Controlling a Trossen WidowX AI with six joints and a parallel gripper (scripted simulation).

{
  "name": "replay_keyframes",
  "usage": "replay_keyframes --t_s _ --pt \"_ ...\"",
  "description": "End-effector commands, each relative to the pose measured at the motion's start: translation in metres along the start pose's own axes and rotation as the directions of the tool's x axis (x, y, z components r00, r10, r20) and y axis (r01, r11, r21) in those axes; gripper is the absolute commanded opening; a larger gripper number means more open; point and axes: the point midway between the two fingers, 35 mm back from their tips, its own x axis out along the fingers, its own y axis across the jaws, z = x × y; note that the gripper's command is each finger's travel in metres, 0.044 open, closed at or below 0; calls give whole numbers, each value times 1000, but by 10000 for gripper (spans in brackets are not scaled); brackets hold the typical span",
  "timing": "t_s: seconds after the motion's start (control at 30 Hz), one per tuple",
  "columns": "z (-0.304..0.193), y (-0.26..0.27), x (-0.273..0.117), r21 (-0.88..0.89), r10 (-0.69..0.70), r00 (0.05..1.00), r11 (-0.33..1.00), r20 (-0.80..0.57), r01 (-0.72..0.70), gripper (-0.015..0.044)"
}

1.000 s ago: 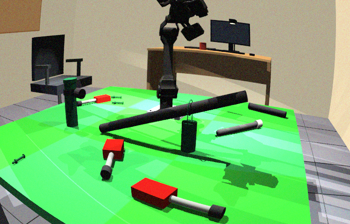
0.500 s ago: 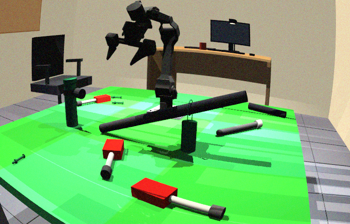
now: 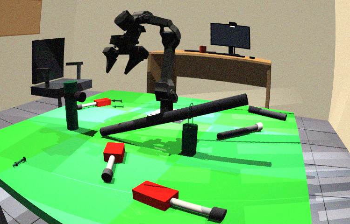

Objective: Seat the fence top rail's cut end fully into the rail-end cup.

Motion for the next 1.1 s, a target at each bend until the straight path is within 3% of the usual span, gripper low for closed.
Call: replay_keyframes --t_s 0.0,0.23,0.5,0.83,1.07 --pt "-1 -7 3 -58 2 1000 998 -12 -2 440" --pt "9 -51 17 -510 -10 1000 860 -20 -2 440" --pt "12 -110 30 -901 -19 1000 433 -17 -7 440" --pt "9 -150 36 -998 -26 1000 69 -11 -9 440" --pt "8 -153 36 -999 -27 1000 43 -10 -9 440"
